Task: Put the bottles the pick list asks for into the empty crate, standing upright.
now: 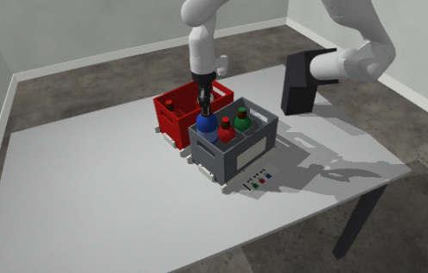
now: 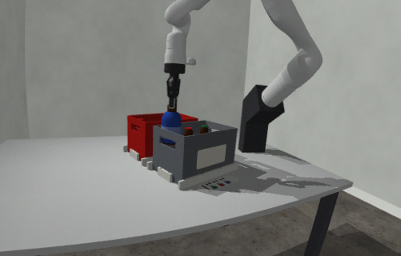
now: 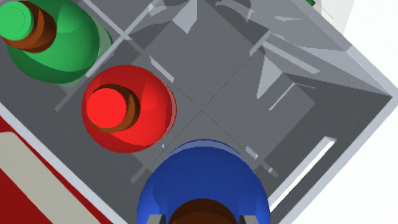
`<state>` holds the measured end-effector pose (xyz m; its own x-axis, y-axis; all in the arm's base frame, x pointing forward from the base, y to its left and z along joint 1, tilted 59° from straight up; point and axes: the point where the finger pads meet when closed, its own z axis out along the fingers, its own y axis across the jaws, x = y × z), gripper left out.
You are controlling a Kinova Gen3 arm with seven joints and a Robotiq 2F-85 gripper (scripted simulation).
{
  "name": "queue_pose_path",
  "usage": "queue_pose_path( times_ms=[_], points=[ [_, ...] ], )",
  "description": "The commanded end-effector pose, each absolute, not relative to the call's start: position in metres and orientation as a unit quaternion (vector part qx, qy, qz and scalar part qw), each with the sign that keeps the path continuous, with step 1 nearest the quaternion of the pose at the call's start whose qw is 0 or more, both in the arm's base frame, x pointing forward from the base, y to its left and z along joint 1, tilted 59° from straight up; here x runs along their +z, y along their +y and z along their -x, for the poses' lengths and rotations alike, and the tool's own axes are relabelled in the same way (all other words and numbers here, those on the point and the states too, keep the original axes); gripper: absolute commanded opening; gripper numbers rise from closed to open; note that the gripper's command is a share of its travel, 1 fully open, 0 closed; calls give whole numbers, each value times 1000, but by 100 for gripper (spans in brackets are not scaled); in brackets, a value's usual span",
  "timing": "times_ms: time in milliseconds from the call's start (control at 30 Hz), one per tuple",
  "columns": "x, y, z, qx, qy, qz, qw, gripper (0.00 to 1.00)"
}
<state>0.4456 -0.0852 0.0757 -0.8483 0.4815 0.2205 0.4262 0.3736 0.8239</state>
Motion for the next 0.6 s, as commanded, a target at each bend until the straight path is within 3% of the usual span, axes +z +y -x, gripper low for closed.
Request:
queue_pose_path(
  times_ms=[0,567],
  points=[
    [75,-85,-446,488,828,-275,29,10],
    [67,-73,-451,488,828,-275,29,10]
  ],
)
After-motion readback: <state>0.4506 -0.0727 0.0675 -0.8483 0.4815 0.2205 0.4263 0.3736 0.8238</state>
